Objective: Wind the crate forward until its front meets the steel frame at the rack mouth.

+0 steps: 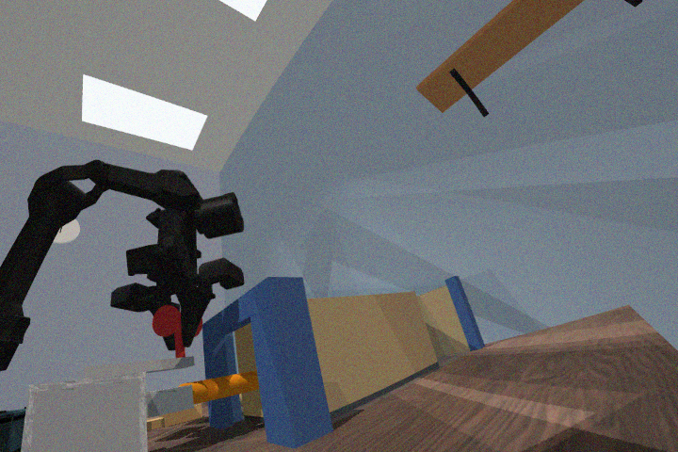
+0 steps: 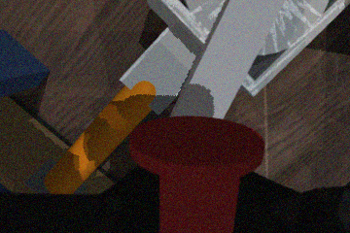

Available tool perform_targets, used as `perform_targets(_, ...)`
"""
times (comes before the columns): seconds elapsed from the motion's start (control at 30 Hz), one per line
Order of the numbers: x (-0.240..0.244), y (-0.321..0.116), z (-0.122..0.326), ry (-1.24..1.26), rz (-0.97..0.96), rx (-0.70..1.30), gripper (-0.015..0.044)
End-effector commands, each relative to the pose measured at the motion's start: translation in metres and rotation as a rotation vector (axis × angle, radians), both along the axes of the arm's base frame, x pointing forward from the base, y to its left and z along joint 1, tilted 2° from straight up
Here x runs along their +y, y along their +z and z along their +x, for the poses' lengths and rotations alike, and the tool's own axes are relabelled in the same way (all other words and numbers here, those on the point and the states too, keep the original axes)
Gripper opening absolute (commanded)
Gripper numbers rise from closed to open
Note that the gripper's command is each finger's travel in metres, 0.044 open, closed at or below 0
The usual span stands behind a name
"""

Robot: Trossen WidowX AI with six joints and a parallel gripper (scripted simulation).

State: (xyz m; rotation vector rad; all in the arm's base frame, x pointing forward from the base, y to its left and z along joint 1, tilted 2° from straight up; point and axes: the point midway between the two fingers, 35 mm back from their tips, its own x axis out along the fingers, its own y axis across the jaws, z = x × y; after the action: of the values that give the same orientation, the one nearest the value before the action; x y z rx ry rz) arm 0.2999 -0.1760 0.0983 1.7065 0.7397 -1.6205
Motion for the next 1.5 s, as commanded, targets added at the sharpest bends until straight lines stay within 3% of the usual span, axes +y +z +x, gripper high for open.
perform_targets(0.0,0.015,-0.002,-0.007,0.009,0.03,0.017,0.0)
perform_targets(1.47,0.046,-0.006,-0.049,0.009,0.033,0.021,0.0)
